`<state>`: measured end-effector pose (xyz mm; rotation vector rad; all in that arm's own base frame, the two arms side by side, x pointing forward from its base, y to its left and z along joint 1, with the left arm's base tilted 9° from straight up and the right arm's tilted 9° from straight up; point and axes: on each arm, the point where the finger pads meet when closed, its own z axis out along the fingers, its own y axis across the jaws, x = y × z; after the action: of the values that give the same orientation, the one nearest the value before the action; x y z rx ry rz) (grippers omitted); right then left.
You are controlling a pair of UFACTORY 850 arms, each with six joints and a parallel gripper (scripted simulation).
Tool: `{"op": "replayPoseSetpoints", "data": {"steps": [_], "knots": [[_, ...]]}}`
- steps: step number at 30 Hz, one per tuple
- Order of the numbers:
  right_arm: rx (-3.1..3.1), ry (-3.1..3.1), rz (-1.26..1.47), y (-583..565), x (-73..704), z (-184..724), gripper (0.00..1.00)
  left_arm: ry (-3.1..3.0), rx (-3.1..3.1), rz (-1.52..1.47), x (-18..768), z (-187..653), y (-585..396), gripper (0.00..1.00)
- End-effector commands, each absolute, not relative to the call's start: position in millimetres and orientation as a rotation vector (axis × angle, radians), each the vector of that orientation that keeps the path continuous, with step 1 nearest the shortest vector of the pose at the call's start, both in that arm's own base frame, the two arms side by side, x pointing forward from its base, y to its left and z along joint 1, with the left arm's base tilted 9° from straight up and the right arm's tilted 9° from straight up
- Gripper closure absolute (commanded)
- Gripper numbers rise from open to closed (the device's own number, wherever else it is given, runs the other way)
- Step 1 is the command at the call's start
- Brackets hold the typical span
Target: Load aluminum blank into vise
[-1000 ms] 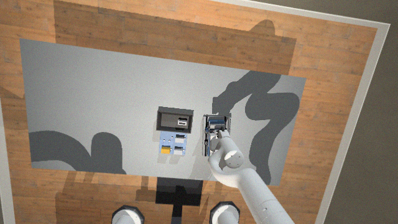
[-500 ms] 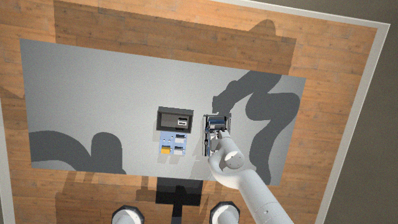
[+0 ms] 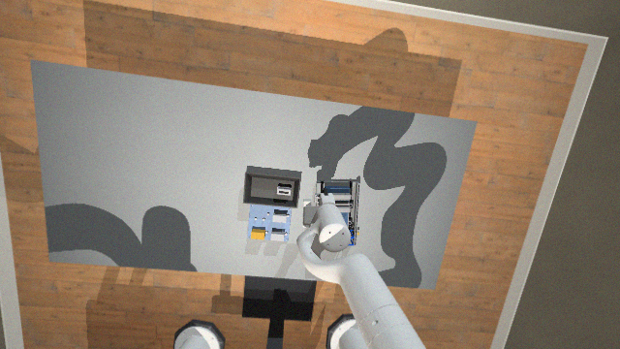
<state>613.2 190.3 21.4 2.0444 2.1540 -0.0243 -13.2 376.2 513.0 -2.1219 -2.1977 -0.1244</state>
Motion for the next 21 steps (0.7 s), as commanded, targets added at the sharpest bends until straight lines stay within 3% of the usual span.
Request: {"op": "replayPoseSetpoints", "data": {"steps": [1,21], "knots": [[2.057,2.136,-0.028,230.7,626.2,16.8,1.00,-2.197,-2.121,-0.126,-13.2,513.7,376.5,0.00],[2.109,2.095,-0.017,392.6,621.4,-1.7,1.00,-2.197,-2.121,-0.126,-13.2,513.7,376.5,0.00]]}}
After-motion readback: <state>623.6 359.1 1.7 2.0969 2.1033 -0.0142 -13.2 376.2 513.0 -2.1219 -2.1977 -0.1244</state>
